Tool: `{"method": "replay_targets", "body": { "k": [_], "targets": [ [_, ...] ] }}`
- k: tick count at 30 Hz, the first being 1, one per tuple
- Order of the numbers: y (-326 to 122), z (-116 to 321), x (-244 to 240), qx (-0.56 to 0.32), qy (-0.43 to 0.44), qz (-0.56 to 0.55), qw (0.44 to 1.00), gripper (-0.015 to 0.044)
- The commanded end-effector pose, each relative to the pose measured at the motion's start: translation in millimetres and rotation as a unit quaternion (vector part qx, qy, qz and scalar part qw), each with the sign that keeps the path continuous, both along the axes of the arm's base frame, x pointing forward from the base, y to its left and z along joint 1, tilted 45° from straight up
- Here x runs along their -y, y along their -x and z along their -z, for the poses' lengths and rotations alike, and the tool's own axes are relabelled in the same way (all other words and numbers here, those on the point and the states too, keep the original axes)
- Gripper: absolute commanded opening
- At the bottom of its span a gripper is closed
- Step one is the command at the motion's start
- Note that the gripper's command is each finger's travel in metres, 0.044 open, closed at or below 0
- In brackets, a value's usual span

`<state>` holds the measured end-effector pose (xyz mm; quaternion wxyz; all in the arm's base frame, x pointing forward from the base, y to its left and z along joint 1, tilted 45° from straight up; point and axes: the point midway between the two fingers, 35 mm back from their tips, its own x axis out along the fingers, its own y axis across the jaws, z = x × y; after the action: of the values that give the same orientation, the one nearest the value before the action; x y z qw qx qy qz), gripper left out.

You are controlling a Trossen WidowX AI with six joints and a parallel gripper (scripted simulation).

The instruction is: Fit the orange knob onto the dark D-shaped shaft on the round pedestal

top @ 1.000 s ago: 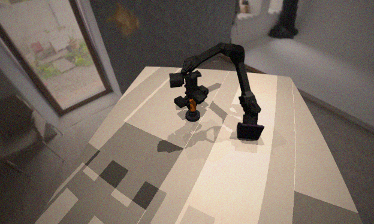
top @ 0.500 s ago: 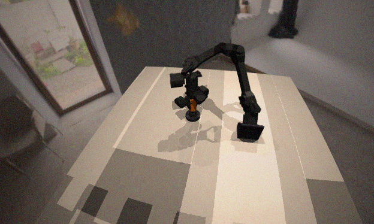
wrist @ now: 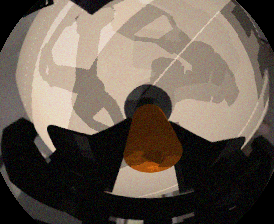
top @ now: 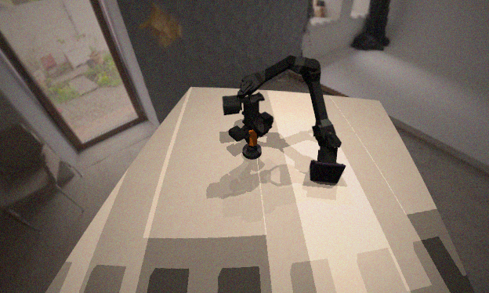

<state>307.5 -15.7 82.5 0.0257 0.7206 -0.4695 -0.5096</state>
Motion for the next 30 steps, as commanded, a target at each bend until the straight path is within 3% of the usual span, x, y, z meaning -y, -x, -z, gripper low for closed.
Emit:
{"method": "replay_targets", "body": {
  "k": [1, 9, 30],
  "targets": [
    [-1.6, -3.2, -2.4, 0.003, -0.001, -0.001, 1.0, 0.0],
    [-4.2, -2.6, -2.8, -0.071, 0.004, -0.075, 0.995, 0.0],
    [-4.7, -0.8, -2.2, -0.071, 0.004, -0.075, 0.995, 0.0]
  ]
}}
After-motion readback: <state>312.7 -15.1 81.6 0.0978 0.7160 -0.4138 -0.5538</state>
